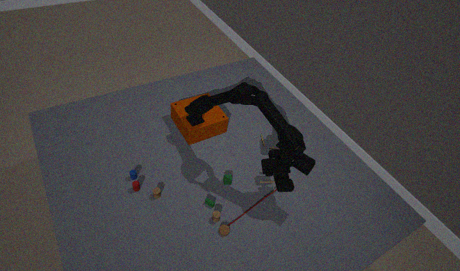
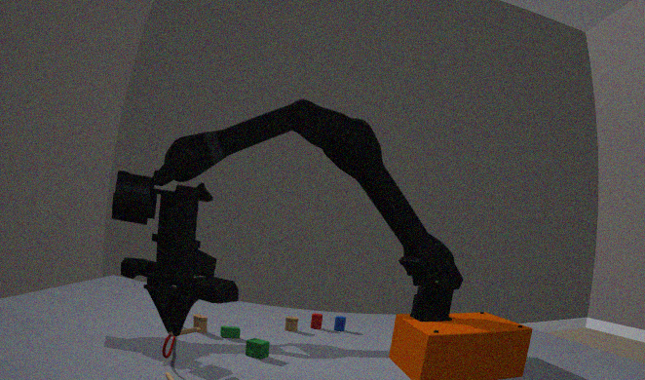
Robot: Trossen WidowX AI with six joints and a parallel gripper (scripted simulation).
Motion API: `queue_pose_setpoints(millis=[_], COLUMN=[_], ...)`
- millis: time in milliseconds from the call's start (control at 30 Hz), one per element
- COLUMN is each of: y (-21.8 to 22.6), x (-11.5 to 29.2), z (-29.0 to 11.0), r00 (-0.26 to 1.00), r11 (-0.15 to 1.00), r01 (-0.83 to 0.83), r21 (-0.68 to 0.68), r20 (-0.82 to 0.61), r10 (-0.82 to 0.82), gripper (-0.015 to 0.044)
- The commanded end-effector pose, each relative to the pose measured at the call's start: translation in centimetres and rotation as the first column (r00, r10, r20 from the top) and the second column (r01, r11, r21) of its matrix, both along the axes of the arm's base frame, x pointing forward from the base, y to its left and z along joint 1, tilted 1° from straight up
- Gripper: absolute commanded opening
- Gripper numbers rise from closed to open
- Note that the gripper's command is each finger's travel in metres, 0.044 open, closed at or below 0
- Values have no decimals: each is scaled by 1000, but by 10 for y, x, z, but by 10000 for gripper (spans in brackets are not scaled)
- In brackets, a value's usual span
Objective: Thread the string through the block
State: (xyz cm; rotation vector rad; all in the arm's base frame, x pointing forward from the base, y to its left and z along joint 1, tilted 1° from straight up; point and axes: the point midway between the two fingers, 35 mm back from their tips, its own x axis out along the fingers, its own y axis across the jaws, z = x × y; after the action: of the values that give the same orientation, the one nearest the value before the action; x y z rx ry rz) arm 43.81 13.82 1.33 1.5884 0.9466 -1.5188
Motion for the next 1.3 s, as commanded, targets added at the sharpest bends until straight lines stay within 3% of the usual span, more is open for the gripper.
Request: queue_pose_setpoints(millis=[0, 1267], y=[4, 5], x=[3, -27], z=[3, -28], r00=[1000, 1000], r11=[1000, 1000], r01=[3, 3], r21=[9, 8], r20=[9, 5], r10=[-3, -3], gripper=[0, 0])
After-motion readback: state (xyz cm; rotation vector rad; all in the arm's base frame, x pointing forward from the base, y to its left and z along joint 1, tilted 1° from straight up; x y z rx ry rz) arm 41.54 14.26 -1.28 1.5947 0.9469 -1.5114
